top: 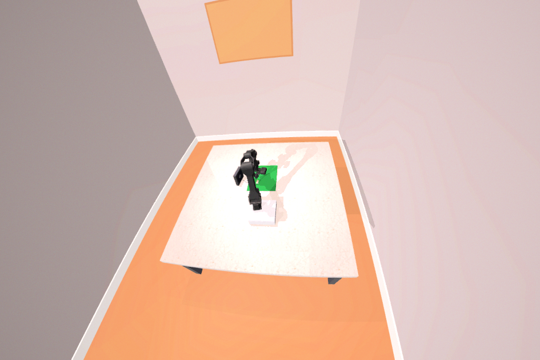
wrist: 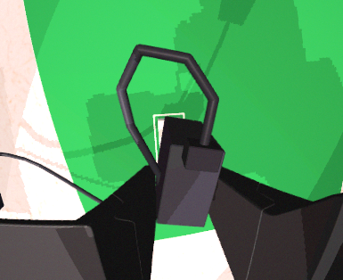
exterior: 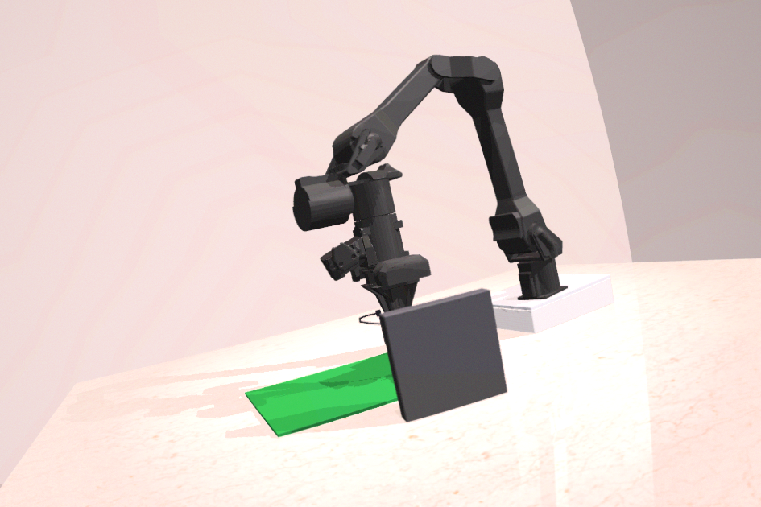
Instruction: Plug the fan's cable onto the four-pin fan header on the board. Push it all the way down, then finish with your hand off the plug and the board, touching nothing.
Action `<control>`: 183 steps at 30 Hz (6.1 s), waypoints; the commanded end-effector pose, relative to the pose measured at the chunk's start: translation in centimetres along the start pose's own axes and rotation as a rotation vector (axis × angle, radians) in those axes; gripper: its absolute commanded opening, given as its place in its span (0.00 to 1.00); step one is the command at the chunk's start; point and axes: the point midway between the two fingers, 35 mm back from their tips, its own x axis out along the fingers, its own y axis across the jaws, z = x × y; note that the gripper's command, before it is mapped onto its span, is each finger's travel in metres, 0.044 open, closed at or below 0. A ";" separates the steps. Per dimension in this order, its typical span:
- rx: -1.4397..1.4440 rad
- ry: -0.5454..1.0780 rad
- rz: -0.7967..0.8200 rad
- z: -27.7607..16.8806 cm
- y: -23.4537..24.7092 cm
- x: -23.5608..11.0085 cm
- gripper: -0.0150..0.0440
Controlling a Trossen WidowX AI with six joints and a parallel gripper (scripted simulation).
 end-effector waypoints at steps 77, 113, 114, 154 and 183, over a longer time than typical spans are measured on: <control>-0.174 0.004 -0.006 -0.9 -0.1 2.3 0.25; -0.147 0.004 -0.007 -1.6 -0.3 2.3 0.25; -0.147 0.004 -0.007 -1.6 -0.3 2.3 0.25; -0.134 0.004 -0.007 -0.9 -0.1 2.8 0.25; -0.121 0.004 -0.007 -0.8 -0.1 4.3 0.25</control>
